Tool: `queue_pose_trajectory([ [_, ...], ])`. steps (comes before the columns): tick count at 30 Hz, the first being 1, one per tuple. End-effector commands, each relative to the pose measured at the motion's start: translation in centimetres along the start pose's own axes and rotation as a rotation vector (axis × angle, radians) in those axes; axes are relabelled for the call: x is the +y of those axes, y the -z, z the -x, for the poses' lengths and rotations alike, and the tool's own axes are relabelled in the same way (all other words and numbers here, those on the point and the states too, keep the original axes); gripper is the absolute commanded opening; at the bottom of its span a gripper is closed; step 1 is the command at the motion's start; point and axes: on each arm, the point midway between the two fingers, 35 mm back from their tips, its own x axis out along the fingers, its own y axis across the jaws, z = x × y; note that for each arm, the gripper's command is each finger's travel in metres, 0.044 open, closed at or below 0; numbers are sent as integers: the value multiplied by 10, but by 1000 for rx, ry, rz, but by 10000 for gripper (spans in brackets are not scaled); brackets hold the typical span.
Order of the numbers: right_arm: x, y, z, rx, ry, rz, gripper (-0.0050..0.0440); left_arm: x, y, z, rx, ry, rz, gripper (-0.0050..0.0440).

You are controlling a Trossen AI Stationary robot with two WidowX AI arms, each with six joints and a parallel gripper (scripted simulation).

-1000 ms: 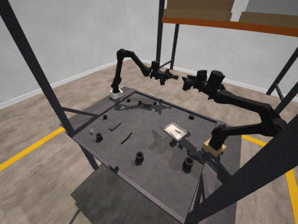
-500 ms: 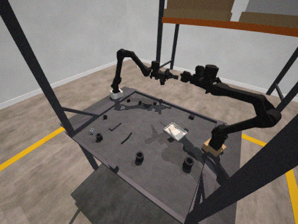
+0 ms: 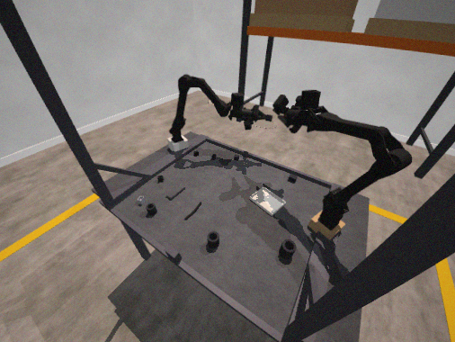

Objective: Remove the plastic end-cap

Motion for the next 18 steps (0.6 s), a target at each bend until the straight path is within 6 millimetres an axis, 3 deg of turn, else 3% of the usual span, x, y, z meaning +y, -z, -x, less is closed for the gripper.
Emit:
queue_pose_trajectory([
  [1,2,-11,-9,-3,20,-119,215,9,11,2,25,-20,5,0],
  [15,-33,-29,-63,-8,212,-664,215,9,11,2,25,-20,5,0],
  [18,-36,-30,-67,-12,226,-703,215,9,11,2,25,-20,5,0],
])
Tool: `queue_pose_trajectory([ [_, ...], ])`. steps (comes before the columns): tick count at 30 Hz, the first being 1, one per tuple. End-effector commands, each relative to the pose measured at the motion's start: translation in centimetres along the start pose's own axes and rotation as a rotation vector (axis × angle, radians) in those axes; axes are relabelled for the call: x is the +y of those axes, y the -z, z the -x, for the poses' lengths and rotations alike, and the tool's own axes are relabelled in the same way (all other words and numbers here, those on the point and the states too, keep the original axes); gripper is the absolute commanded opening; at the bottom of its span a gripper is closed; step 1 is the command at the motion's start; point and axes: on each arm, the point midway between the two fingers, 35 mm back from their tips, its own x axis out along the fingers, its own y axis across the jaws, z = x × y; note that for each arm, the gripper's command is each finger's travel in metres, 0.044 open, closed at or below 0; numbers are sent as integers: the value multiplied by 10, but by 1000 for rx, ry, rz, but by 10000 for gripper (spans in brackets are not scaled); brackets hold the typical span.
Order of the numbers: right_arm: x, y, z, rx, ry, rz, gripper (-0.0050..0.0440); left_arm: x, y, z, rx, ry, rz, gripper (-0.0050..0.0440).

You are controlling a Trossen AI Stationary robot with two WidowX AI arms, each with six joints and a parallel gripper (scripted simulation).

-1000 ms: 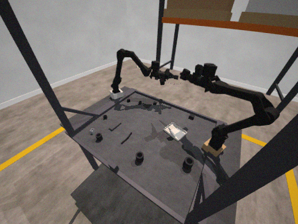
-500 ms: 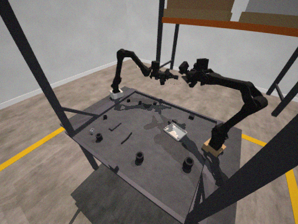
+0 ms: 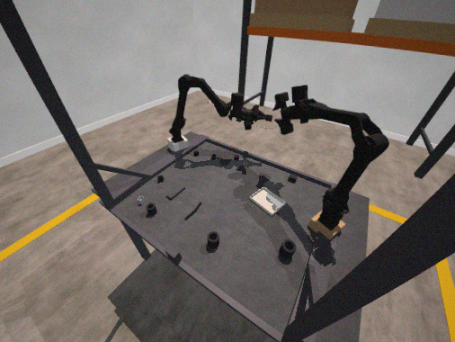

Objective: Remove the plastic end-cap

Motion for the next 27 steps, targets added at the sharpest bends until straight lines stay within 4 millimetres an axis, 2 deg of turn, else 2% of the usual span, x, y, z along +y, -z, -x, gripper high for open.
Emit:
queue_pose_trajectory([
  [1,8,-10,-9,-14,13,-136,215,9,11,2,25,-20,5,0],
  [10,-7,-33,-45,-70,121,-492,215,9,11,2,25,-20,5,0],
  [12,-10,-35,-48,-78,137,-533,215,9,11,2,25,-20,5,0],
  [27,-3,-34,-44,-70,112,-502,215,9,11,2,25,-20,5,0],
])
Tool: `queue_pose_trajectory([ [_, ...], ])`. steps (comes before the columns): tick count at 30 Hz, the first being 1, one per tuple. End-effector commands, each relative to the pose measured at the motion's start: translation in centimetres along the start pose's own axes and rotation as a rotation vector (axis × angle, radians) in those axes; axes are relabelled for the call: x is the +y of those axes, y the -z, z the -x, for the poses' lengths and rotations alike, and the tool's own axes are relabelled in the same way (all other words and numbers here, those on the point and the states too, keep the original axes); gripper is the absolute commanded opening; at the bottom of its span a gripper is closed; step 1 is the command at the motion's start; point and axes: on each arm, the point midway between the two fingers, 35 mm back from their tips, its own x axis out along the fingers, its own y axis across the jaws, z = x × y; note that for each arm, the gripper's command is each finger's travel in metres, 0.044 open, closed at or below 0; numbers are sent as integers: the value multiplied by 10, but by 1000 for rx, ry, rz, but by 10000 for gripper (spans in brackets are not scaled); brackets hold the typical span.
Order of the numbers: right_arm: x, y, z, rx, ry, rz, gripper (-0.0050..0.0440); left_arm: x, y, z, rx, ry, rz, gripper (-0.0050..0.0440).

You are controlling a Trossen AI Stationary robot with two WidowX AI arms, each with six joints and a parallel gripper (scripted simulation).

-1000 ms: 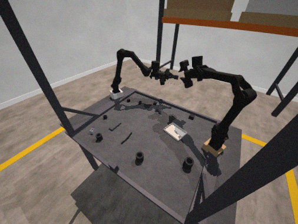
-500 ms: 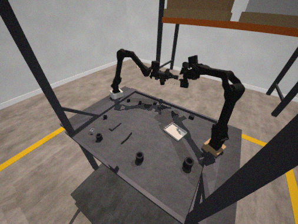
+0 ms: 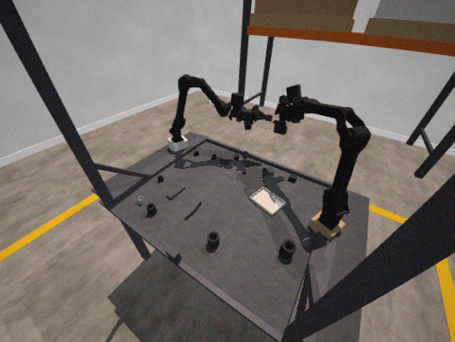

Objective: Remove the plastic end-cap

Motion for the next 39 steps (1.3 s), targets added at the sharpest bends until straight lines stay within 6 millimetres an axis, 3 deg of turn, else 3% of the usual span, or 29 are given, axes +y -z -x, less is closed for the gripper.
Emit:
queue_pose_trajectory([
  [1,13,6,12,19,-40,9,215,9,11,2,25,-20,5,0],
  [8,14,6,13,20,-42,9,215,9,11,2,25,-20,5,0],
  [39,11,5,-20,16,-31,7,215,9,11,2,25,-20,5,0],
])
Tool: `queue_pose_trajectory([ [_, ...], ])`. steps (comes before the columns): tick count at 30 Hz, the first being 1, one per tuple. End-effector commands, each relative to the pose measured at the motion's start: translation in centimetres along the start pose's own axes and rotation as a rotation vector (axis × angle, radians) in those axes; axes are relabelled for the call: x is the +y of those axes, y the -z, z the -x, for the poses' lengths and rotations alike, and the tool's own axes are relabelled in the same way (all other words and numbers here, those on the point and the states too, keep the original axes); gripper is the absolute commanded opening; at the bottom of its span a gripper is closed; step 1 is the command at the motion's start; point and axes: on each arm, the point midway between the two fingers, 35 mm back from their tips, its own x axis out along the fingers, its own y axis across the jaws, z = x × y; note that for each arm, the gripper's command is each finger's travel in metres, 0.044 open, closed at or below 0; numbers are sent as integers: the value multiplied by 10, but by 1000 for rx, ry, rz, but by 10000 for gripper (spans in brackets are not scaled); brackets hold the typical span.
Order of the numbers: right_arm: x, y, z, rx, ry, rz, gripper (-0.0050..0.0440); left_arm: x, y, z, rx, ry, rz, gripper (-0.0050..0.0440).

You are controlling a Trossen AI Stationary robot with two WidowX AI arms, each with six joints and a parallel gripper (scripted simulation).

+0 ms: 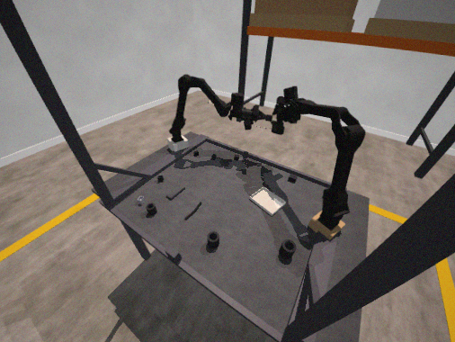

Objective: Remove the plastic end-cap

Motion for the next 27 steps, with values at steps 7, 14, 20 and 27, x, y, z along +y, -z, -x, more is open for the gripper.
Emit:
queue_pose_trajectory([
  [7,9,4,-4,13,-24,3,215,9,11,2,25,-20,5,0],
  [14,9,4,-11,13,-23,2,215,9,11,2,25,-20,5,0],
  [20,9,4,-15,13,-24,2,215,9,11,2,25,-20,5,0],
  [27,10,4,-20,13,-25,1,0,9,11,2,25,-20,5,0],
])
